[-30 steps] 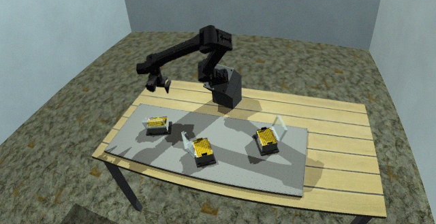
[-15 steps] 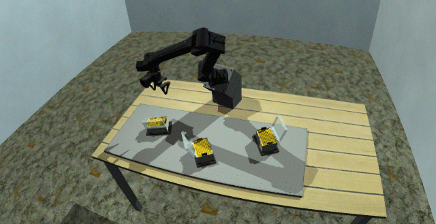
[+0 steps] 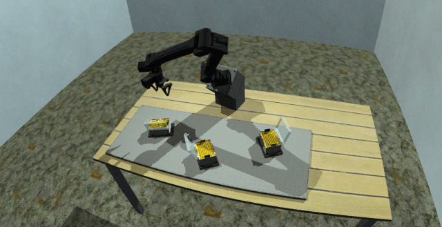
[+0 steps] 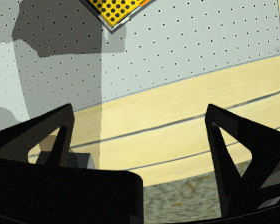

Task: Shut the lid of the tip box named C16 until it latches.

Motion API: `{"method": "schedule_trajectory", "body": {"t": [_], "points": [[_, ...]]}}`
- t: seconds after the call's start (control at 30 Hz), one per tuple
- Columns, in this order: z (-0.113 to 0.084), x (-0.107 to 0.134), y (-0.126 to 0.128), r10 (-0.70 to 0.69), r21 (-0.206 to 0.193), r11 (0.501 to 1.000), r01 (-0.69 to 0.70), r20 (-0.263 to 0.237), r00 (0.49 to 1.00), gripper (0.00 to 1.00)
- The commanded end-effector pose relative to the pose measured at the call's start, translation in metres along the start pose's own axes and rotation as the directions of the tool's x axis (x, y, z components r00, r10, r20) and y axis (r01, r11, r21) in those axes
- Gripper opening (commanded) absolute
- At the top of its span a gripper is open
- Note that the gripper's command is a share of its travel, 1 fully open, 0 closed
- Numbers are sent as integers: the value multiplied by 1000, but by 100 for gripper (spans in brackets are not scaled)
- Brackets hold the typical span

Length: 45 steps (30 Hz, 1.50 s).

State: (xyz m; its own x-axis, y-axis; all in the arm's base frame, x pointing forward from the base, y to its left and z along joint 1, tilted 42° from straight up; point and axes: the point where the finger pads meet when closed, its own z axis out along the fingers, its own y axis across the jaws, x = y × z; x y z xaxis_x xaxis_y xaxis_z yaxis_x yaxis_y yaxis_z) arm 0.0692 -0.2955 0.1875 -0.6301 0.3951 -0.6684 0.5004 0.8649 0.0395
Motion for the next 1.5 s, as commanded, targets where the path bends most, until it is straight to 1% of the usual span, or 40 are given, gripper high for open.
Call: {"method": "schedule_trajectory", "body": {"t": [0.0,1.03,1.07,1.23,1.33,1.47], "points": [[-16,-22,-14,-20,40,999,19,23,1000,100],[-16,-22,-14,-22,40,999,21,23,1000,100],[-14,-19,-14,29,17,999,-29,15,999,100],[-15,-17,-16,196,-21,980,-196,0,981,100],[-15,-16,-16,289,-46,956,-289,-13,957,100],[-14,-16,-16,408,-77,909,-410,-34,912,100]]}}
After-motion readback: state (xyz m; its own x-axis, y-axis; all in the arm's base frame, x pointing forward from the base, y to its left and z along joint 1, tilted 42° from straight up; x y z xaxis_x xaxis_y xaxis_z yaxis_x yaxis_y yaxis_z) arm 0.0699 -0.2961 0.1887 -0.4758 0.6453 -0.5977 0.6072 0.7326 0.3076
